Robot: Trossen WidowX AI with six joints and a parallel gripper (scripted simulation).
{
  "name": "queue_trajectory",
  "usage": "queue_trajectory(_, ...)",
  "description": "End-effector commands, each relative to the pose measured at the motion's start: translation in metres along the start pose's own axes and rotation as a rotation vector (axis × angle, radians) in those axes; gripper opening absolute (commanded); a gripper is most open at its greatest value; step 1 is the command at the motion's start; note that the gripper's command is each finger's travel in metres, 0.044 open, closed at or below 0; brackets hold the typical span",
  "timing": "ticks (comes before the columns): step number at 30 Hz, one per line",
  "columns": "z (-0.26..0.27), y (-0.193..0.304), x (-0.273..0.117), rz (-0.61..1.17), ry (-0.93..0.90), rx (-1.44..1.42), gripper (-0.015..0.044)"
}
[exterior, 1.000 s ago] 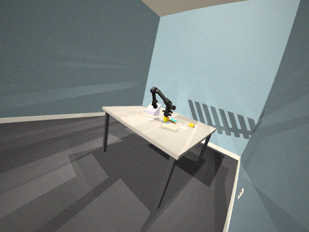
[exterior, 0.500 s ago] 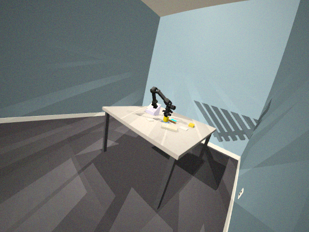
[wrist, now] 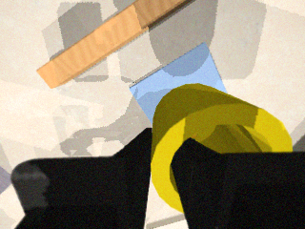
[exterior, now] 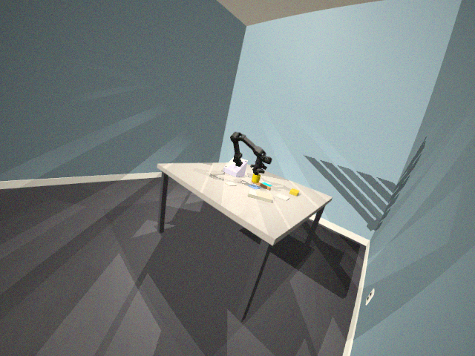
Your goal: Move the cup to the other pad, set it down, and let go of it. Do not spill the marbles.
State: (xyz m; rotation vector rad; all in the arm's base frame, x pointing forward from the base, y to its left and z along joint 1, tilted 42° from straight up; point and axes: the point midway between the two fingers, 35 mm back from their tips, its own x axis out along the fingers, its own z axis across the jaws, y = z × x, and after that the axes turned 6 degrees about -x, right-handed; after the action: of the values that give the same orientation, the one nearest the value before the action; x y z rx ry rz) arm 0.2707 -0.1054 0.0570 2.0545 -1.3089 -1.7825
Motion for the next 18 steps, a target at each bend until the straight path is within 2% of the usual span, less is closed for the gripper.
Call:
queue_trajectory(1, 0.0002, 0.0, -0.0097, -0.003, 0.004, 0.005, 0.0)
queue_trajectory(18, 0.0007, 0.0002, -0.0059, 0.0, 0.002, 0.0, 0.0)
